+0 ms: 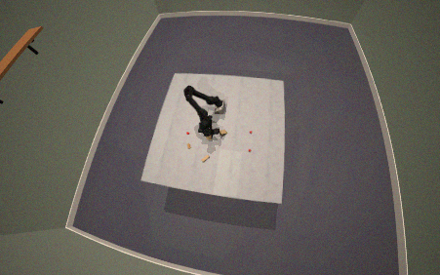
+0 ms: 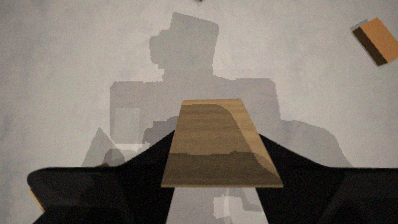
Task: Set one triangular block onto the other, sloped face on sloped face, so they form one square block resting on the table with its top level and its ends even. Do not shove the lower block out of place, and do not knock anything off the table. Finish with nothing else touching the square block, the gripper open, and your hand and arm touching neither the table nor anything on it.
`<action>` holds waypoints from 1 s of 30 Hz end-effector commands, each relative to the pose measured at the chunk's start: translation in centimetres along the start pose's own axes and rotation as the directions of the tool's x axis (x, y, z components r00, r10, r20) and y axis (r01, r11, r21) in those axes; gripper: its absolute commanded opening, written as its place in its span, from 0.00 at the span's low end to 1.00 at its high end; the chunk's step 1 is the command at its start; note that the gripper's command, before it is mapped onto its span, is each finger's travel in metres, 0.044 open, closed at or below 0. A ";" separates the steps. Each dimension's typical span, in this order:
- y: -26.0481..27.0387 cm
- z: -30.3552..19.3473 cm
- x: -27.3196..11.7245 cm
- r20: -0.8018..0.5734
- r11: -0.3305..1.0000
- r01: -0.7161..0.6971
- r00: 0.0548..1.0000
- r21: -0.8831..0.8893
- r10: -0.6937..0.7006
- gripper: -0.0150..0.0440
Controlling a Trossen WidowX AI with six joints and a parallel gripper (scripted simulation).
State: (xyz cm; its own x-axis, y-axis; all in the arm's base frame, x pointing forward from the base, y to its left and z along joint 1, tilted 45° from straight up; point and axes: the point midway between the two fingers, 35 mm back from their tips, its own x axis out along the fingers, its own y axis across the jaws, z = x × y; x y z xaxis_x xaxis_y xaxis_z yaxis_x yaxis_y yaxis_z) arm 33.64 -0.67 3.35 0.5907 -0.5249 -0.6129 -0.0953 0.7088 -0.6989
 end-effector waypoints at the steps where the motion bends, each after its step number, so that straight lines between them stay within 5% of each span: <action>1: 0.0 -0.7 -0.5 0.107 1.000 0.000 0.994 -0.004 0.001 0.25; 17: 0.1 -3.4 -1.3 0.501 1.000 0.000 0.865 -0.006 0.003 0.25; 25: 0.0 -4.0 -1.7 0.541 1.000 0.004 0.841 -0.004 -0.001 0.25; 30: 0.3 -2.5 -0.8 0.477 1.000 -0.010 0.879 0.012 0.003 0.48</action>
State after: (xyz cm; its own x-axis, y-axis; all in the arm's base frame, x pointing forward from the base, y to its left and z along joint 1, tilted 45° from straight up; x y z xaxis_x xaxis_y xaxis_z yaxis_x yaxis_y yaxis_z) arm 31.01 -1.13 2.67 0.9022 -0.2291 -0.3655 -0.0971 0.7177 -0.6895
